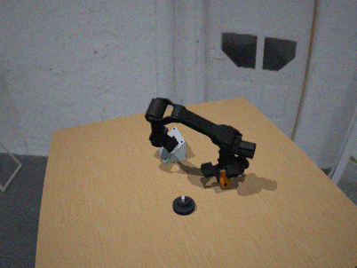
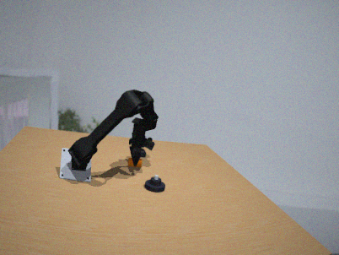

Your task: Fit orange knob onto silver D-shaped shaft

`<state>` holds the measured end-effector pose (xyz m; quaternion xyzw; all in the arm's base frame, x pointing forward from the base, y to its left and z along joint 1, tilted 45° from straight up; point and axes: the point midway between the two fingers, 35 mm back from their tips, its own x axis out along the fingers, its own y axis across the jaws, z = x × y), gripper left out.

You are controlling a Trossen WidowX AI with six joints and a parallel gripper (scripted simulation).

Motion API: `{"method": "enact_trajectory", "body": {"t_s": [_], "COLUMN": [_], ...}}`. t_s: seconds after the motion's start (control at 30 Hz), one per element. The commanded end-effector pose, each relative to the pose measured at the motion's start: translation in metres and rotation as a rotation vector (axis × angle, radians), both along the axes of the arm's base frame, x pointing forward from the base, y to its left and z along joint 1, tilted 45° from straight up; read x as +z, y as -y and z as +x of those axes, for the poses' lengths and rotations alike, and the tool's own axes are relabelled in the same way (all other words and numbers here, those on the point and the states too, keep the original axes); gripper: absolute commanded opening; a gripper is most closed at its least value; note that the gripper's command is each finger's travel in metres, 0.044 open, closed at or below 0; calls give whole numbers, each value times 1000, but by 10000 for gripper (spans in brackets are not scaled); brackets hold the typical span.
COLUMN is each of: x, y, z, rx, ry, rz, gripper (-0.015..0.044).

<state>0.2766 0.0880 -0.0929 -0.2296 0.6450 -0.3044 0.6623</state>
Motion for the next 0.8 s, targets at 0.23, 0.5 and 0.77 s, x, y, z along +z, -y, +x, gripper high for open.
{"method": "enact_trajectory", "body": {"t_s": [0.23, 0.5, 0.77], "x": [0, 0, 0], "y": [-1, -1, -1], "z": [0, 0, 0], "rx": [-131, -319, -393], "ry": [127, 311, 383], "rz": [-1, -6, -8], "gripper": [180, 180, 180]}}
